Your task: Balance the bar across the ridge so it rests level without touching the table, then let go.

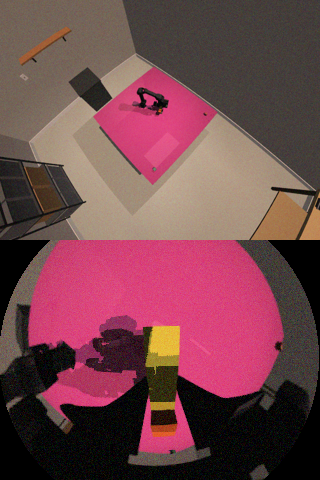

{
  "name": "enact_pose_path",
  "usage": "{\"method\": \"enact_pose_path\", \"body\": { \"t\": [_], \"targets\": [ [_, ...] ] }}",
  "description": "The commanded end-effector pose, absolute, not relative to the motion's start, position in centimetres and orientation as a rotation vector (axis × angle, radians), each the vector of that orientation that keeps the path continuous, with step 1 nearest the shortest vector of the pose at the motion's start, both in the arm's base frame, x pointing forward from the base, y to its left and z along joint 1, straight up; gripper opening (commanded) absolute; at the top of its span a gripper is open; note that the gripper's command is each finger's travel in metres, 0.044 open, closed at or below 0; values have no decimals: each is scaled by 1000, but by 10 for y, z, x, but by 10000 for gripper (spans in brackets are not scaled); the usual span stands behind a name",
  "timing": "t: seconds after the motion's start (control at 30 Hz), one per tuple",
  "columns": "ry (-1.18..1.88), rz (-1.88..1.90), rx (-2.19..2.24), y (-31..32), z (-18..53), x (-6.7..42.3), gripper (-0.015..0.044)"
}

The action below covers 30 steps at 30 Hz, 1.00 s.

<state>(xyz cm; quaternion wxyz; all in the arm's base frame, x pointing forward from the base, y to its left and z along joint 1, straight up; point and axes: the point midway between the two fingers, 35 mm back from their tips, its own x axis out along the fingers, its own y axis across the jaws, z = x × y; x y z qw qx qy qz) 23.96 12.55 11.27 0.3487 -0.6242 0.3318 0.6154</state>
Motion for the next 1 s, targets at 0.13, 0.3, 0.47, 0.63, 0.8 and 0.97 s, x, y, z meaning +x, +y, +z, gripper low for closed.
{"method": "enact_pose_path", "body": {
  "t": [0.13,0.3,0.47,0.63,0.8,0.97],
  "targets": [
    [860,1595,-1618,125,113,240,0],
    [860,1595,-1618,125,113,240,0],
    [860,1595,-1618,125,113,240,0],
    [860,1595,-1618,125,113,240,26],
    [860,1595,-1618,125,113,240,157],
    [860,1595,-1618,125,113,240,167]
  ]
}}
